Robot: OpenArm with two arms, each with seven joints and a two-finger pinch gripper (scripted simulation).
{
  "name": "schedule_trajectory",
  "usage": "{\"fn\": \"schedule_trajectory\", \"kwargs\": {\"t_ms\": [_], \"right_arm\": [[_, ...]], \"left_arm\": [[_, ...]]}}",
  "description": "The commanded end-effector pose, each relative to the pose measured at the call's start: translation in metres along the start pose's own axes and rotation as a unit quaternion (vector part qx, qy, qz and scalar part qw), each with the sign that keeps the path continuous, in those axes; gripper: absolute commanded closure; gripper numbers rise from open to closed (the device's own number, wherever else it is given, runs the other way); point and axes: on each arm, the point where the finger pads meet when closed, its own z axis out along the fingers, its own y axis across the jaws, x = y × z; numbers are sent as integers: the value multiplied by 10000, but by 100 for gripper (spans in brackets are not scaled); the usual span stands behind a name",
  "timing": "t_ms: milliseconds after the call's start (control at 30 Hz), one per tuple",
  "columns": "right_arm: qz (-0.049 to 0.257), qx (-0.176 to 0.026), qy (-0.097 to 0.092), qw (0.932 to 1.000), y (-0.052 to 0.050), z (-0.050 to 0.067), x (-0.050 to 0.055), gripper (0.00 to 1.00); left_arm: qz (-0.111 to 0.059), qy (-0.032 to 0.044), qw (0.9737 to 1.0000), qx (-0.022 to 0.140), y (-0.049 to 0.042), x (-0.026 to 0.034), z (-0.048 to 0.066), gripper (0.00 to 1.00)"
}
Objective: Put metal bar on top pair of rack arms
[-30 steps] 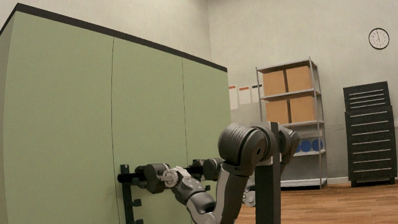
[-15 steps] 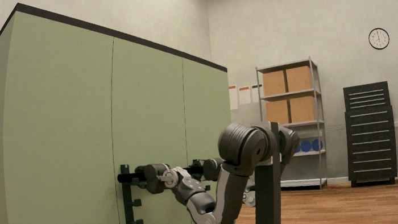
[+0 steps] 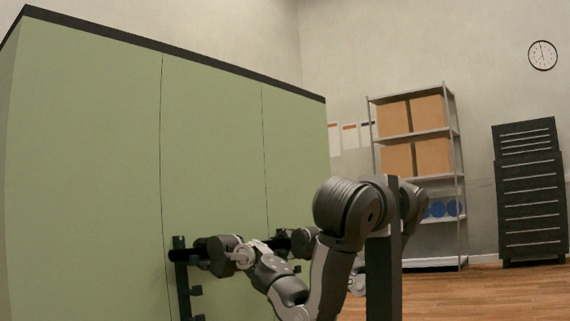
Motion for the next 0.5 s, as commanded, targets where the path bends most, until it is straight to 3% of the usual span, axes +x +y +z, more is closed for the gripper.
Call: {"fn": "schedule_trajectory", "kwargs": {"t_ms": [0, 467], "right_arm": [[-7, 102, 13, 9999, -40, 0, 9, 87], [-6, 102, 12, 9999, -37, 0, 9, 60]], "left_arm": [[1, 2, 10000, -91, 36, 0, 1, 87], [1, 3, 10000, -92, 34, 0, 1, 60]]}}
